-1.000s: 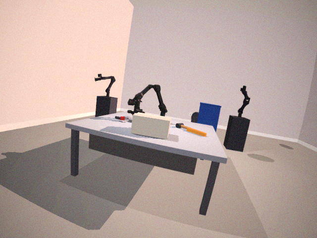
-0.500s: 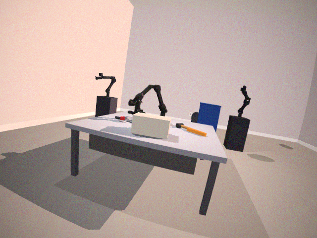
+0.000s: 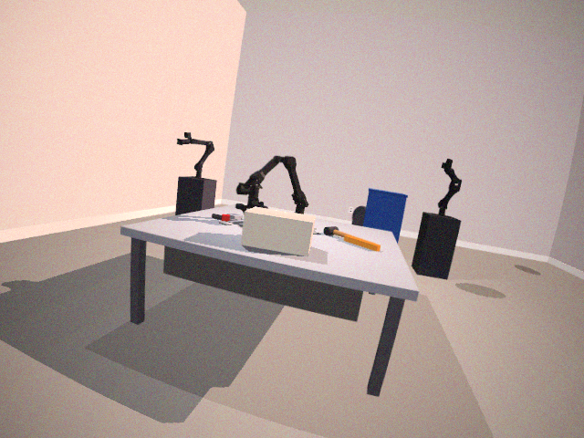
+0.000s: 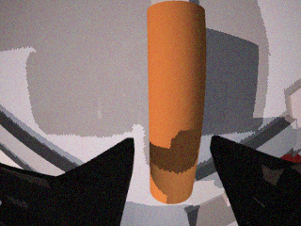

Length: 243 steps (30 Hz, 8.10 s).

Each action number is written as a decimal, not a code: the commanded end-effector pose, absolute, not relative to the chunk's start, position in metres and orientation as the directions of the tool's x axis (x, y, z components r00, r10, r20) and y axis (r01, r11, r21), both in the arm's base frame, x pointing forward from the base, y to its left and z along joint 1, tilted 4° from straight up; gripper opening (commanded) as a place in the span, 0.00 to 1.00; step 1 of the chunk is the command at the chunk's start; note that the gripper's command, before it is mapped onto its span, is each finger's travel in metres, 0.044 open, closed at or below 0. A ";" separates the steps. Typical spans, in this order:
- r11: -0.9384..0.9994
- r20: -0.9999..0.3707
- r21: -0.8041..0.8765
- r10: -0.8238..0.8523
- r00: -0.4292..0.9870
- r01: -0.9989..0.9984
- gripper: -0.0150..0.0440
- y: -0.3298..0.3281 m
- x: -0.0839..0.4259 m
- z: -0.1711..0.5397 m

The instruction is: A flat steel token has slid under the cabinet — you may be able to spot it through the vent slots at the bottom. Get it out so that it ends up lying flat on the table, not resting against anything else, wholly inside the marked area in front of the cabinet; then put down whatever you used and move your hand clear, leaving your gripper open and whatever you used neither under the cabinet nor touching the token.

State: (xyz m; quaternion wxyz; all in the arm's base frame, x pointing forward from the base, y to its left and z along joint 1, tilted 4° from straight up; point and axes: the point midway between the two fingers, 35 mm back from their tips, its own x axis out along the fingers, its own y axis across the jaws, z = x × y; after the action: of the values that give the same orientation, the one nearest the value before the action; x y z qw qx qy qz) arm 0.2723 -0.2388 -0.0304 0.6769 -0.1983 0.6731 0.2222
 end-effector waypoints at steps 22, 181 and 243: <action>0.822 -0.999 0.030 0.032 -0.007 -0.569 0.53 -0.239 0.273 -0.041; 0.823 -0.999 0.036 0.036 -0.012 -0.567 0.25 -0.206 0.276 -0.026; 0.721 -0.999 0.032 0.032 -0.012 -0.693 0.25 -0.252 0.283 -0.019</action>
State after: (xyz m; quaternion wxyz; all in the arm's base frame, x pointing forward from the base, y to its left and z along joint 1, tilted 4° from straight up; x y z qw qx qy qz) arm 0.2798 -0.2479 -0.0211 0.6533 -0.2486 0.6597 0.2760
